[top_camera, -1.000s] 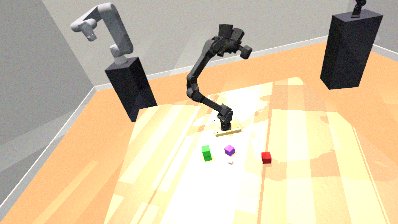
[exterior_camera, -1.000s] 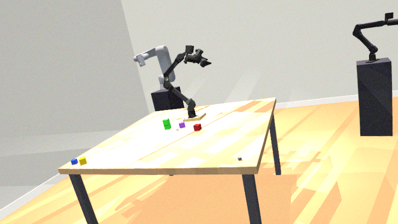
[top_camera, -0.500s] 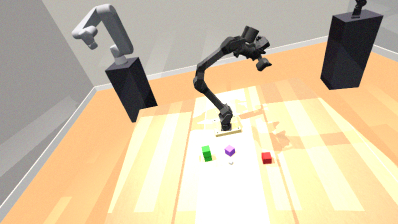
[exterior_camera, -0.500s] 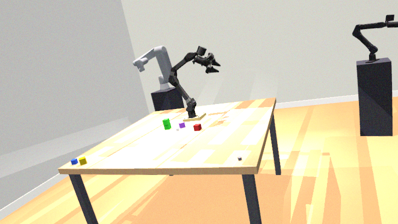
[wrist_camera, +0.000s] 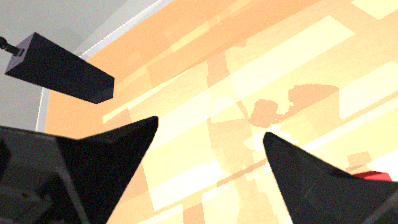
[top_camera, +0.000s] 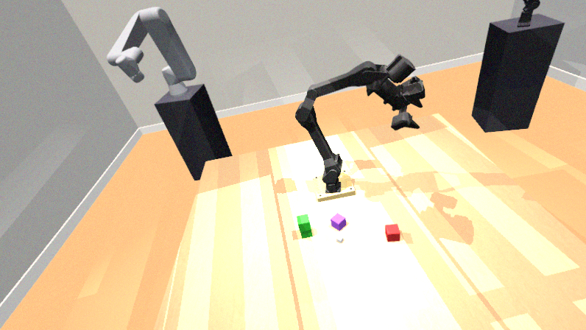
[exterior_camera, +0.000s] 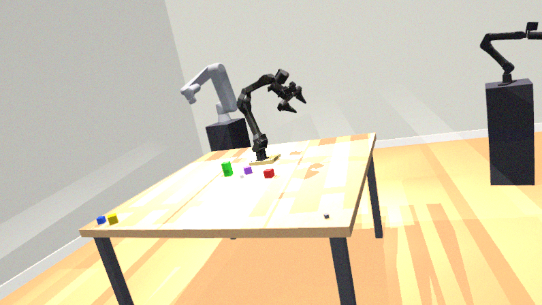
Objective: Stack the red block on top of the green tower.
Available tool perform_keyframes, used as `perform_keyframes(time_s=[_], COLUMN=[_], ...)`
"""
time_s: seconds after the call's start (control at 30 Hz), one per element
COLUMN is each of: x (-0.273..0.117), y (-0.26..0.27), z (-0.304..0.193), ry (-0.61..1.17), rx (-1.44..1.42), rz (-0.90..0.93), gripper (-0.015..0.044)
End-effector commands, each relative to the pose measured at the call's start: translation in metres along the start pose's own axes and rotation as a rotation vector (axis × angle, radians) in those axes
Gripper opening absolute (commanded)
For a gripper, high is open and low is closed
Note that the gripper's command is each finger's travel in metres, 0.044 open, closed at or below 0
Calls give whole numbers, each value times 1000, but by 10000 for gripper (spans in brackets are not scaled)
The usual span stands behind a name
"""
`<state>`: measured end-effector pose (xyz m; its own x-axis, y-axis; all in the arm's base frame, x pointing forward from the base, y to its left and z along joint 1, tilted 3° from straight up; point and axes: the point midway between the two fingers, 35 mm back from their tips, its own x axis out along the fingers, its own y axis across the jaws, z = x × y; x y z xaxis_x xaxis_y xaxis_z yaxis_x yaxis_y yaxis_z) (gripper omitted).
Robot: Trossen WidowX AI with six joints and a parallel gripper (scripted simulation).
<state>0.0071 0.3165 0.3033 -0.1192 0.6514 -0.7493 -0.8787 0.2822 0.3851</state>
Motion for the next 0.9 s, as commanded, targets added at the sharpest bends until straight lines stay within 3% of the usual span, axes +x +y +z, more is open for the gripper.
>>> perform_keyframes(time_s=[0.0,0.4,0.87], x=[14,46,45], y=[-31,-158,-301], z=[6,4,-58], ry=[26,143,318], rx=[88,466,975], rz=[-84,-379,-678], gripper=[440,440,440])
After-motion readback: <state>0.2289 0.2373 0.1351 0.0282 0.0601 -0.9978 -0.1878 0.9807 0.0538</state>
